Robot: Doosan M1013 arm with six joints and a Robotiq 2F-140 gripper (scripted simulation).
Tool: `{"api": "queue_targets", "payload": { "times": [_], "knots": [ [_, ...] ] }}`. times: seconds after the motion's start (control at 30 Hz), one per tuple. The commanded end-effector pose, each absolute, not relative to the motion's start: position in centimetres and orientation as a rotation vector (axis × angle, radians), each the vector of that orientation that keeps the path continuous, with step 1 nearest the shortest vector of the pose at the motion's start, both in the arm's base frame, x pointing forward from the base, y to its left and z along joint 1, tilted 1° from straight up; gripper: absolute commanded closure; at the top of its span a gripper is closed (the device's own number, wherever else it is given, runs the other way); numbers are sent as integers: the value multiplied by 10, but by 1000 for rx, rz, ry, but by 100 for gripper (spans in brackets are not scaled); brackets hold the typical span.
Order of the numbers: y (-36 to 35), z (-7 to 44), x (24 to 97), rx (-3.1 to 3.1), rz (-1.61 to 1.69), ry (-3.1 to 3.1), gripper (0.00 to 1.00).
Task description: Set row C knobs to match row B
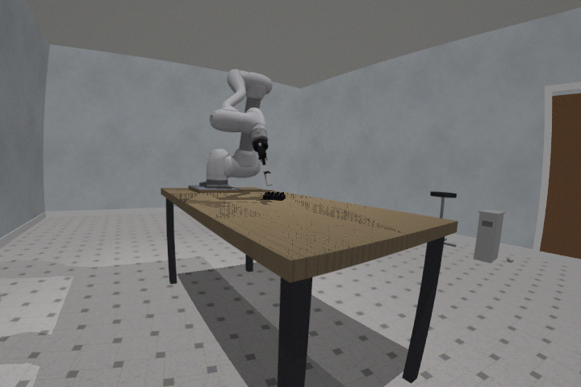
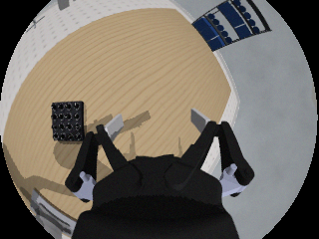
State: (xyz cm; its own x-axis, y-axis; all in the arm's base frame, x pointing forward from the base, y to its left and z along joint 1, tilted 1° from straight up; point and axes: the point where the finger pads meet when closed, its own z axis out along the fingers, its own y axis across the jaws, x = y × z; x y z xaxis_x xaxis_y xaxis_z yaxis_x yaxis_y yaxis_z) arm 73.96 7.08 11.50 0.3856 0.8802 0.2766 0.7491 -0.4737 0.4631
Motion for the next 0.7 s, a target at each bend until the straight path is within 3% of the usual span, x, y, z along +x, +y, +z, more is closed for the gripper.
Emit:
{"api": "queue_targets", "payload": {
  "times": [0.0, 0.67],
  "knots": [
    [88, 105, 712, 2450, 632, 1457, 0],
    [159, 86, 537, 2722, 79, 1555, 0]
  ]
}}
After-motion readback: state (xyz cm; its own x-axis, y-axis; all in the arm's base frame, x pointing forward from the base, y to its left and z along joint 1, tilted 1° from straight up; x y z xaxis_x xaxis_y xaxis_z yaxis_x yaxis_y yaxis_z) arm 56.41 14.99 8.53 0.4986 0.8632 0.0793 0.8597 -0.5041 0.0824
